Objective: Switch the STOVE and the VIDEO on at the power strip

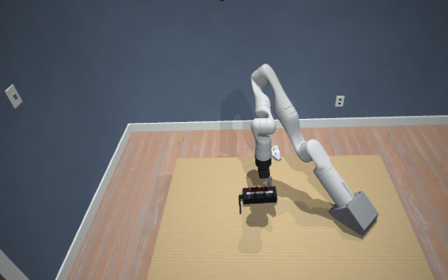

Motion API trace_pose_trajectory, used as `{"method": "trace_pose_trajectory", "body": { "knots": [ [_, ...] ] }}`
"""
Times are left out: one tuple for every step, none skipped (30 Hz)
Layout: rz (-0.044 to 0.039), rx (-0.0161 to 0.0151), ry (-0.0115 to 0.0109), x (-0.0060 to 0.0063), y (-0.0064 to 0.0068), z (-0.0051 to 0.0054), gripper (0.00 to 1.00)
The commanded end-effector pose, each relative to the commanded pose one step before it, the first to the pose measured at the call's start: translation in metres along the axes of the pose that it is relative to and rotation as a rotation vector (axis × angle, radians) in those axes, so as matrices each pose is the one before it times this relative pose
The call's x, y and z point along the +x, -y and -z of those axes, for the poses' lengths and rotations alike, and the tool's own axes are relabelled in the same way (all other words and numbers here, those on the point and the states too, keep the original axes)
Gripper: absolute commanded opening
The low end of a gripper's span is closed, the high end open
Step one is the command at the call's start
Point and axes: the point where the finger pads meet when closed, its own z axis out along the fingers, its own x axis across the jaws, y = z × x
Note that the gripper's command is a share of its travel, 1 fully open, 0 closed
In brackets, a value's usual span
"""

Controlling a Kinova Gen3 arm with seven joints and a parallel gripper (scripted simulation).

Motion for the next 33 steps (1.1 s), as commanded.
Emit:
{"method": "trace_pose_trajectory", "body": {
  "knots": [
    [-0.00525, -0.00053, -0.00019, 0.00018, -0.00005, 0.00009, 1.0],
    [0.0, 0.0, 0.0, 0.0, 0.0, 0.0, 1.0],
    [-0.00427, 0.00001, 0.00001, 0.00009, 0.00004, -0.00006, 1.0],
    [-0.00394, 0.00001, 0.00001, 0.00008, 0.00004, -0.00005, 1.0],
    [-0.00361, 0.00001, 0.00001, 0.00007, 0.00003, -0.00005, 1.0],
    [-0.0033, 0.00001, 0.00001, 0.00007, 0.00003, -0.00004, 1.0],
    [-0.003, 0.00001, 0.00001, 0.00006, 0.00003, -0.00004, 1.0],
    [-0.00271, 0.00001, 0.00001, 0.00005, 0.00003, -0.00004, 1.0],
    [-0.00243, 0.00001, 0.00001, 0.00005, 0.00002, -0.00003, 1.0],
    [-0.00216, 0.0, 0.00001, 0.00004, 0.00002, -0.00003, 1.0],
    [-0.00191, 0.0, 0.00001, 0.00004, 0.00002, -0.00002, 1.0],
    [-0.00167, 0.0, 0.0, 0.00003, 0.00002, -0.00002, 1.0],
    [-0.00144, 0.0, 0.0, 0.00003, 0.00001, -0.00002, 1.0],
    [-0.00123, 0.0, 0.0, 0.00002, 0.00001, -0.00002, 1.0],
    [-0.00104, 0.0, 0.0, 0.00002, 0.00001, -0.00001, 1.0],
    [-0.00086, 0.0, 0.0, 0.00002, 0.00001, -0.00001, 1.0],
    [-0.00069, 0.0, 0.0, 0.00001, 0.00001, -0.00001, 1.0],
    [0.0, 0.0, 0.0, 0.0, 0.0, 0.0, 1.0],
    [0.0, 0.0, 0.0, 0.0, 0.0, 0.0, 1.0],
    [-0.00054, 0.0, 0.0, 0.00001, 0.00001, -0.00001, 1.0],
    [-0.00041, 0.0, 0.0, 0.00001, 0.0, -0.00001, 1.0],
    [-0.0003, 0.0, 0.0, 0.00001, 0.0, 0.0, 1.0],
    [-0.0002, 0.0, 0.0, 0.0, 0.0, 0.0, 1.0],
    [-0.00012, 0.0, 0.0, 0.0, 0.0, 0.0, 1.0],
    [-0.00006, 0.0, 0.0, 0.0, 0.0, 0.0, 1.0],
    [-0.00002, 0.0, 0.0, 0.0, 0.0, 0.0, 1.0],
    [0.0, 0.0, 0.0, 0.0, 0.0, 0.0, 1.0],
    [0.0, 0.0, 0.0, 0.0, 0.0, 0.0, 0.0],
    [0.0, 0.0, 0.0, 0.0, 0.0, 0.0, 0.0],
    [0.0, 0.0, 0.0, 0.0, 0.0, 0.0, 0.0],
    [0.0, 0.0, 0.0, 0.0, 0.0, 0.0, 0.0],
    [0.0, 0.0, 0.0, 0.0, 0.0, 0.0, 0.0],
    [0.0, 0.0, 0.0, 0.0, 0.0, 0.0, 0.0]
  ]
}}
